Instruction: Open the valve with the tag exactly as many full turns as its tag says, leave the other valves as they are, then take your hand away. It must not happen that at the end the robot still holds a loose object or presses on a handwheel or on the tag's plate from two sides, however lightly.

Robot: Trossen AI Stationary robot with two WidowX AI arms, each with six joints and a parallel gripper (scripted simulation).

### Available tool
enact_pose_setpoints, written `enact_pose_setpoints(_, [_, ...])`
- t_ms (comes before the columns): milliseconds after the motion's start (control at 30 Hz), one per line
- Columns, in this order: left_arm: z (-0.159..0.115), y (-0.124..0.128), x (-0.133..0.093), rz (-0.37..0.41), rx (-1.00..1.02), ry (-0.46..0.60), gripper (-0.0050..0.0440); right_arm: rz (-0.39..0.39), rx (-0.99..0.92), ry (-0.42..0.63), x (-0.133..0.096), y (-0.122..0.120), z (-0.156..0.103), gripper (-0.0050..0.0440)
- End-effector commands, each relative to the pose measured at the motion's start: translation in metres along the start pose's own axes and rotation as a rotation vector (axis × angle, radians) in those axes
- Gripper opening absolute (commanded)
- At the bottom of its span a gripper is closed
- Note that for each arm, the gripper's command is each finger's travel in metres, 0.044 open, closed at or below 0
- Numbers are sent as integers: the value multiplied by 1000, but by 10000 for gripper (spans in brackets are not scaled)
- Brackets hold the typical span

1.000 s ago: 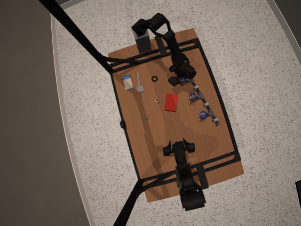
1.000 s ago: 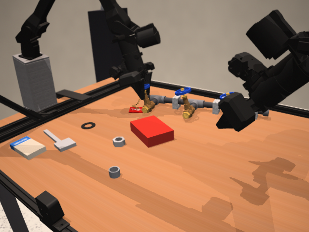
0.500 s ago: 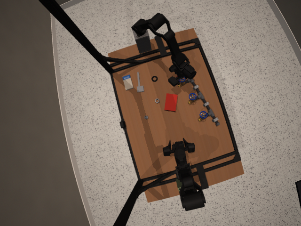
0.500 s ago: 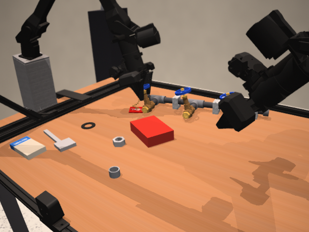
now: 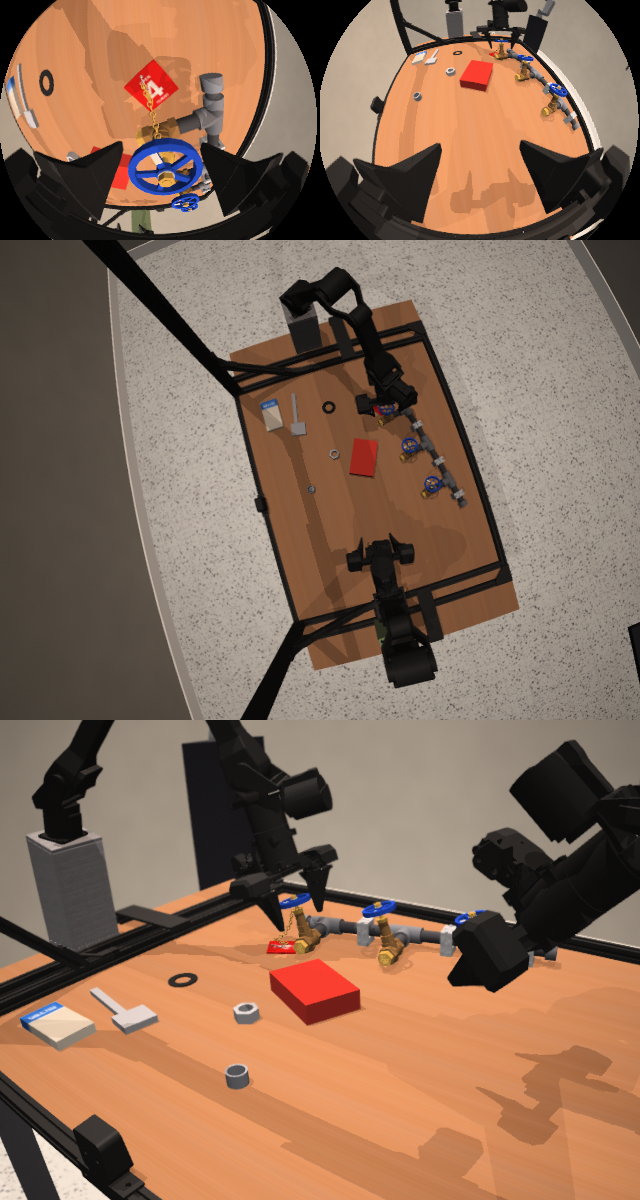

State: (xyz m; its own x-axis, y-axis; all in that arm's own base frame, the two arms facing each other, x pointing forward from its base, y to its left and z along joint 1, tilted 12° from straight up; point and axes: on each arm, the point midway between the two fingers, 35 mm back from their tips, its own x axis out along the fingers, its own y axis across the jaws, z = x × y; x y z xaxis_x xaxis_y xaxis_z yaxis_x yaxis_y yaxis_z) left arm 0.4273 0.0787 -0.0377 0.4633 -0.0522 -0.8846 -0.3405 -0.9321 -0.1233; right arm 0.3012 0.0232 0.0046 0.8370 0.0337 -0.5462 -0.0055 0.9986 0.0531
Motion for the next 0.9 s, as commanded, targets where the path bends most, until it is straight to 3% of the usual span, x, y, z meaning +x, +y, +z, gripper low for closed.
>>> enact_pose_setpoints(0, [0, 0, 0, 0, 218, 1, 400, 0, 0, 0, 0, 0, 0, 400])
enact_pose_setpoints(67, [0, 0, 0, 0, 218, 1, 400, 0, 0, 0, 0, 0, 0, 400])
enact_pose_setpoints(533, [0, 0, 0, 0, 1118, 2, 400, 0, 0, 0, 0, 0, 0, 400])
enact_pose_setpoints(767, [0, 0, 0, 0, 1152, 2, 400, 0, 0, 0, 0, 0, 0, 400])
enact_pose_setpoints(867, [0, 0, 0, 0, 1132, 0, 328, 0, 0, 0, 0, 0, 0, 400])
